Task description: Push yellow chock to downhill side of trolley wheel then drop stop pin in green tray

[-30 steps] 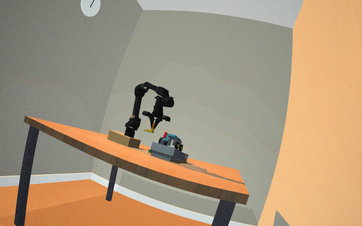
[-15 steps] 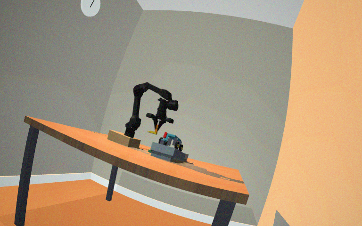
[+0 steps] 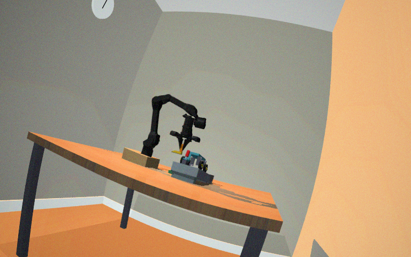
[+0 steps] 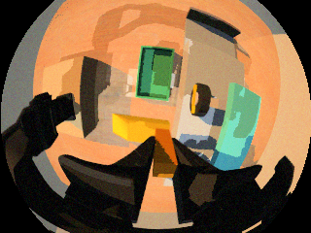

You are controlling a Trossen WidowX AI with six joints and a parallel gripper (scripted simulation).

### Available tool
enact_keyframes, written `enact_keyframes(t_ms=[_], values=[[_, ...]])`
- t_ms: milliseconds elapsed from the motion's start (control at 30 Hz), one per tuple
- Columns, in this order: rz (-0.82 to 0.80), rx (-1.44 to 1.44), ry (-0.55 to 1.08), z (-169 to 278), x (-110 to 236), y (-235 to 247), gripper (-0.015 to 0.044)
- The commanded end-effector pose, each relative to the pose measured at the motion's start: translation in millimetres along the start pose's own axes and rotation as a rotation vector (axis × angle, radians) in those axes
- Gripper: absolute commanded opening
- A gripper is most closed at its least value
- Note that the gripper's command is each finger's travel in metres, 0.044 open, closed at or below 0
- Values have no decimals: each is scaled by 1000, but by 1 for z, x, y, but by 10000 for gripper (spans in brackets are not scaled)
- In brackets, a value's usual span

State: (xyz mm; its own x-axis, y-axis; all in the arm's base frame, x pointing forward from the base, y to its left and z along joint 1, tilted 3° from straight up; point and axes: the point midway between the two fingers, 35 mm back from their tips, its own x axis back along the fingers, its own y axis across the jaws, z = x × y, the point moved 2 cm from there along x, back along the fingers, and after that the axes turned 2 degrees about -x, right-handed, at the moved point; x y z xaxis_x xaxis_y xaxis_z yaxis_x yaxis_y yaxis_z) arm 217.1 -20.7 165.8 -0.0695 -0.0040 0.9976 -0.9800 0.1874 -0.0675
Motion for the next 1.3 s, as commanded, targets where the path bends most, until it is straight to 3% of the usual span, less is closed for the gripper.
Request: enact_keyframes(t_ms=[0, 1067, 1267], values=[[3, -5, 4, -11, -1, -2, 0], [4, -5, -6, -142, -9, -21, 0], [-1, 146, 4, -143, -9, -21, 0]])
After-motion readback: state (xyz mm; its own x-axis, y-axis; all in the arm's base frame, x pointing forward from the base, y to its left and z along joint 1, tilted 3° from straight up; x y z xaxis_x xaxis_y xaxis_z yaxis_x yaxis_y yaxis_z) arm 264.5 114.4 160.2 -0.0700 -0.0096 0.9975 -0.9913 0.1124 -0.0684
